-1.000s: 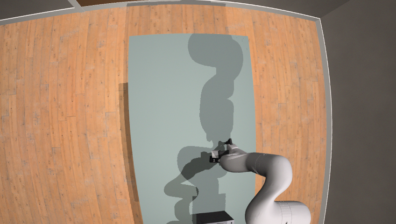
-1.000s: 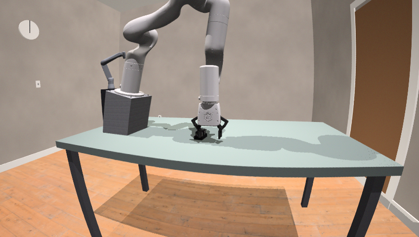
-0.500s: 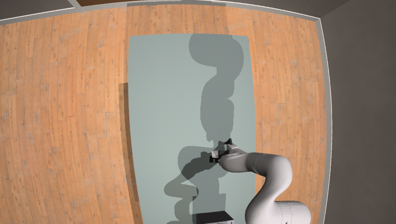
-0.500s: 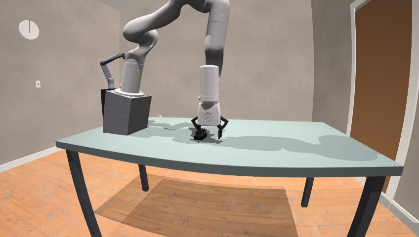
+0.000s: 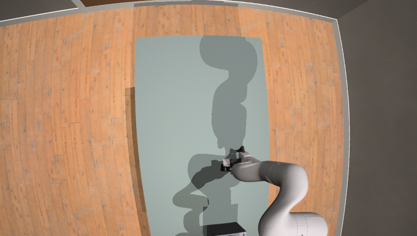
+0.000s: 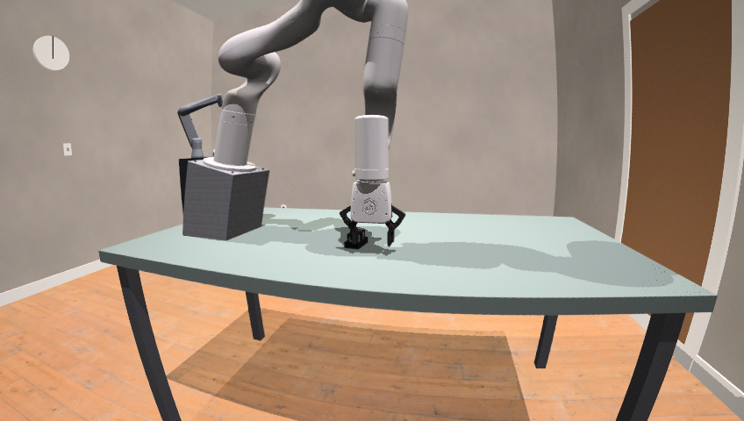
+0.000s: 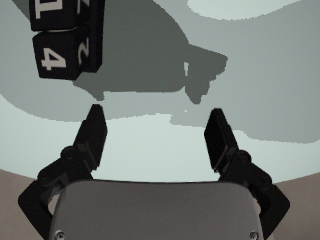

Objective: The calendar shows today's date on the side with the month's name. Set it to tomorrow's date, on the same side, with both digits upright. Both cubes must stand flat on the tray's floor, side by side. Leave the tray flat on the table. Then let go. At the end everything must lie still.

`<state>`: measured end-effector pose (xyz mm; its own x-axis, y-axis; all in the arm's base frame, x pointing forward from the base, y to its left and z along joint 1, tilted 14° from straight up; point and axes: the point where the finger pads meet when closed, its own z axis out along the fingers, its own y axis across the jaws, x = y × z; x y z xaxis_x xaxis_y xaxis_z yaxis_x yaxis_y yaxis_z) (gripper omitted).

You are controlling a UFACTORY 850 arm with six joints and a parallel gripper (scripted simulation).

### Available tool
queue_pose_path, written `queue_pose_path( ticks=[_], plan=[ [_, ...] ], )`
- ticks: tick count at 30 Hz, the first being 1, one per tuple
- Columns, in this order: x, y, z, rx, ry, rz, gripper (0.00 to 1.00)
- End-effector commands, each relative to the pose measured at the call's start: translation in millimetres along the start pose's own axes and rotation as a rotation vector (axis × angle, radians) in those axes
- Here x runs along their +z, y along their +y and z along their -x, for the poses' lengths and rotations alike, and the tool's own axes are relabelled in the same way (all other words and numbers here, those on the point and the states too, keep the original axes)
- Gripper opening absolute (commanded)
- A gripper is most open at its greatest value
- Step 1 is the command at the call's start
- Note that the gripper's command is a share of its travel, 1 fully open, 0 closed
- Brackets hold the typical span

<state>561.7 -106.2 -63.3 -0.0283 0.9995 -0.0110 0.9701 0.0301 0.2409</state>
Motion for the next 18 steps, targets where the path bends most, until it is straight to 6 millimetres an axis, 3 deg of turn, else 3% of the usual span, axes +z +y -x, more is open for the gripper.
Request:
queue_pose_path(
  ticks=[1, 9, 18],
  plan=[
    [-4, 1, 0, 0.0, 0.0, 0.002, 1.0],
    [-28, 1, 0, 0.0, 0.0, 0.002, 1.0],
    [-29, -1, -6, 0.0, 0.0, 0.002, 1.0]
  ],
)
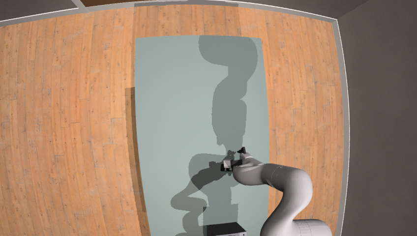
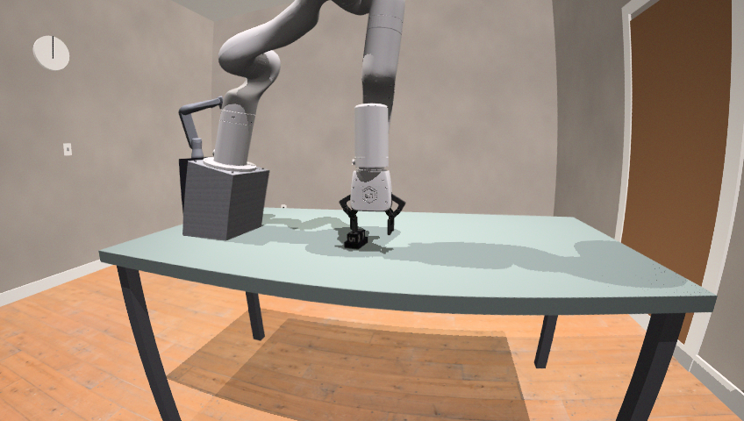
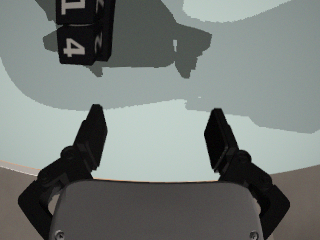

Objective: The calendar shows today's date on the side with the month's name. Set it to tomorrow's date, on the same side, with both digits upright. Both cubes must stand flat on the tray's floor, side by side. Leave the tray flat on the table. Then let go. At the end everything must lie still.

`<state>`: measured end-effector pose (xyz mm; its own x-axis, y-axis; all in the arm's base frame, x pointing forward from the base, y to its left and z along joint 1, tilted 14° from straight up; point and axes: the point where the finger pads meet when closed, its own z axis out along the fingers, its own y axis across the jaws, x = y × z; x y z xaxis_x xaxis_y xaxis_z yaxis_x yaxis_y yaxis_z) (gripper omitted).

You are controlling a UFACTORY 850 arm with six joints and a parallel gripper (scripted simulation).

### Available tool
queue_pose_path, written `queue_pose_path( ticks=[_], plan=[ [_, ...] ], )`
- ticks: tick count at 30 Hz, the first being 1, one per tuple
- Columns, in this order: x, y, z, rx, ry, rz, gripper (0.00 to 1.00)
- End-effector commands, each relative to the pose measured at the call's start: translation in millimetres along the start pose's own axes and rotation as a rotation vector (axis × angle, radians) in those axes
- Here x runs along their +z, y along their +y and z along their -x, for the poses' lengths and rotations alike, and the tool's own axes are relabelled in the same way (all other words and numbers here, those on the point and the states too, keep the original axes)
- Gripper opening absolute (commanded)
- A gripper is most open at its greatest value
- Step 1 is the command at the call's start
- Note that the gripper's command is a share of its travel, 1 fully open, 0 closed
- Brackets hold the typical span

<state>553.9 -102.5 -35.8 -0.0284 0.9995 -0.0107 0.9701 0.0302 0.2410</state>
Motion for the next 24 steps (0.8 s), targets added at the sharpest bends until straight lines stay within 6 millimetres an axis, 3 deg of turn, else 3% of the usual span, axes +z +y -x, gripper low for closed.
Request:
queue_pose_path(
  ticks=[1, 5, 10, 15, 24],
  plan=[
    [-1, -1, -7, 0.0, -0.001, 0.002, 1.0],
    [-1, -5, -23, 0.0, -0.001, 0.002, 1.0],
    [-1, -7, -28, 0.0, -0.001, 0.002, 1.0],
    [-1, -12, -50, 0.0, -0.001, 0.002, 1.0],
    [-1, -15, -61, 0.0, -0.001, 0.002, 1.0]
  ],
)
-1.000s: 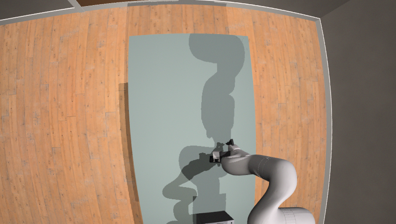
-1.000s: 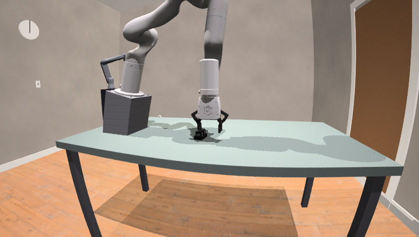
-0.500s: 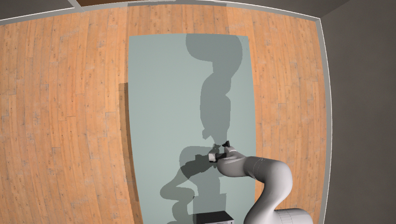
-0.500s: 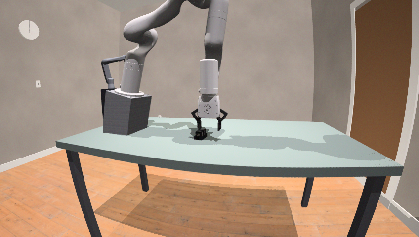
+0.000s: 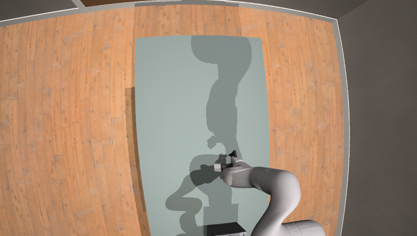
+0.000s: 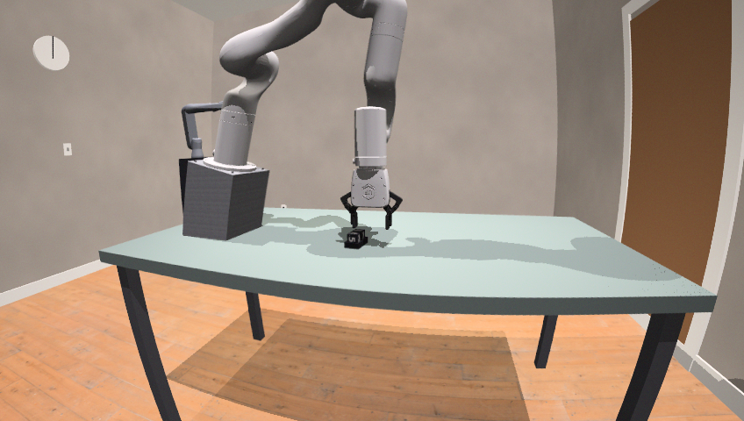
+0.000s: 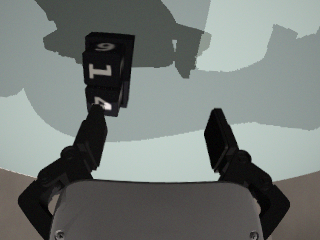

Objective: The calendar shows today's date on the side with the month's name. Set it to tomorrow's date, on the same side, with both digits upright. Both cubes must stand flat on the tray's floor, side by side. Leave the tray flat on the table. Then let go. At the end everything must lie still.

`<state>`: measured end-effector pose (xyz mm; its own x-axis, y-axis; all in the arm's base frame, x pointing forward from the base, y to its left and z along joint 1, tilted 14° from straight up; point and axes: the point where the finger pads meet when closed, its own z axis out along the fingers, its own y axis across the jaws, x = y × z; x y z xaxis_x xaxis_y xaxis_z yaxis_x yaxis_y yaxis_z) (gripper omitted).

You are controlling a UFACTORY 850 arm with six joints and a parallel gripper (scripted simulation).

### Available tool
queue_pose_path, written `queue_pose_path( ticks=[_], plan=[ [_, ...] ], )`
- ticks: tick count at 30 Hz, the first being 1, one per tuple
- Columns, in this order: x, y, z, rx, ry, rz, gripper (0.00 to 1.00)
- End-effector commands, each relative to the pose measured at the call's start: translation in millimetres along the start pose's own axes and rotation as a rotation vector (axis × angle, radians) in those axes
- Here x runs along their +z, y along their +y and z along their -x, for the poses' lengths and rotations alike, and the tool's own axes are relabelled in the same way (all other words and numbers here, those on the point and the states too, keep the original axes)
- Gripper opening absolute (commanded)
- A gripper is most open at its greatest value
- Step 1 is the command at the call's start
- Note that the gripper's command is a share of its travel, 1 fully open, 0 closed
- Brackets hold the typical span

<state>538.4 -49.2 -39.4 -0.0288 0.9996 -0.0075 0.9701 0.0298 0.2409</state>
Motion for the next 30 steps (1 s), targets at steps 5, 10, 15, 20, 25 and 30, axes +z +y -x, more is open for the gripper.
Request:
queue_pose_path(
  ticks=[5, 10, 15, 20, 25, 30],
  plan=[
    [0, -7, -27, 0.0, -0.004, 0.002, 1.0],
    [0, -7, -29, 0.0, -0.004, 0.002, 1.0],
    [0, -11, -45, 0.0, -0.004, 0.002, 1.0],
    [0, -15, -57, 0.0, -0.004, 0.002, 1.0],
    [0, -18, -69, 0.0, -0.004, 0.002, 1.0],
    [0, -21, -82, 0.0, -0.004, 0.002, 1.0]
  ],
)
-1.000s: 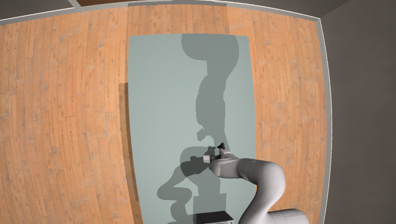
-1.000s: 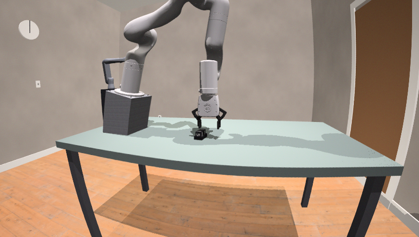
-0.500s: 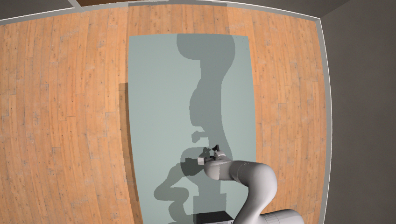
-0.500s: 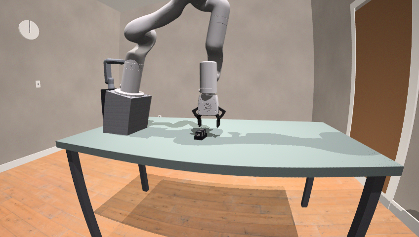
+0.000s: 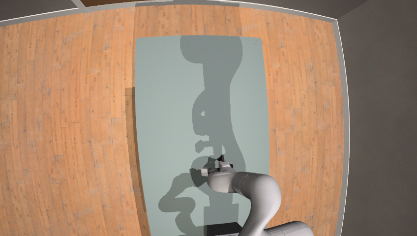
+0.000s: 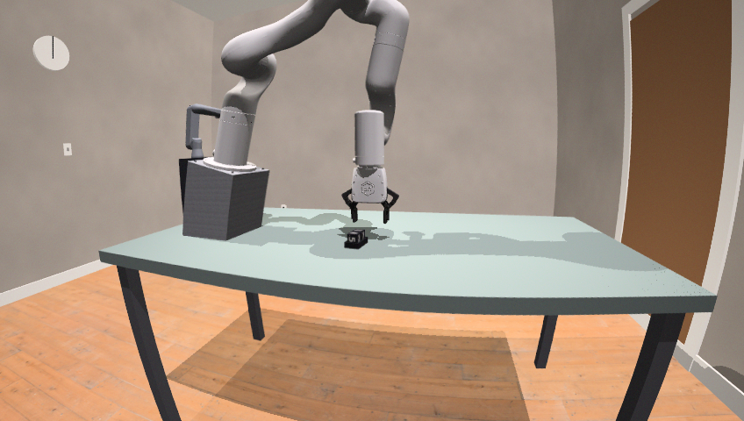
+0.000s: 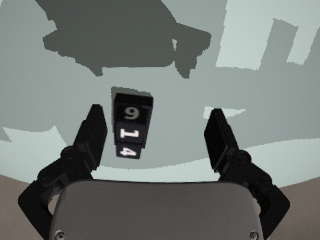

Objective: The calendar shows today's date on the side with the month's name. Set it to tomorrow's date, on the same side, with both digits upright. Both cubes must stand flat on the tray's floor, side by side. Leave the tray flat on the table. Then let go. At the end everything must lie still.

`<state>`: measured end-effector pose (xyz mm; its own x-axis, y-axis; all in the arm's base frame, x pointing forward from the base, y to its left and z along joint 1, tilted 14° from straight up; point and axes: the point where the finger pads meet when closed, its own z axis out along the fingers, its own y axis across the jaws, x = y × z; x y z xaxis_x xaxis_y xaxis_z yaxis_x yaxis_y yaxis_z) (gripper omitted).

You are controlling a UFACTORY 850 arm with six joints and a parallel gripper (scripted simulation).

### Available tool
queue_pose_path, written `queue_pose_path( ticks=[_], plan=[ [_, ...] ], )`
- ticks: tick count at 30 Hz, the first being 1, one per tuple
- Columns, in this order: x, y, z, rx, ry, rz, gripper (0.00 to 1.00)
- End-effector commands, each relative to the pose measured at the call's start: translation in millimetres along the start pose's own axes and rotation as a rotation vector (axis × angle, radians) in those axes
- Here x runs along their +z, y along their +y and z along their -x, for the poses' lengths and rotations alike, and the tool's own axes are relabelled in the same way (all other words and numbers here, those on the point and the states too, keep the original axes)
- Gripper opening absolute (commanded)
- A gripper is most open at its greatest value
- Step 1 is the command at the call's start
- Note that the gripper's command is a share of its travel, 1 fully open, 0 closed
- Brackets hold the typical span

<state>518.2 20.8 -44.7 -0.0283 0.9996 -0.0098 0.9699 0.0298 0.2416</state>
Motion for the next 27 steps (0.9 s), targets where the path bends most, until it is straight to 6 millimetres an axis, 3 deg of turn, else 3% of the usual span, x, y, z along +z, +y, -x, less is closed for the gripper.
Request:
queue_pose_path(
  ticks=[1, 27],
  plan=[
    [0, -3, -14, 0.0, -0.001, 0.001, 1.0],
    [18, -3, -16, 0.0, -0.001, 0.001, 1.0]
  ],
)
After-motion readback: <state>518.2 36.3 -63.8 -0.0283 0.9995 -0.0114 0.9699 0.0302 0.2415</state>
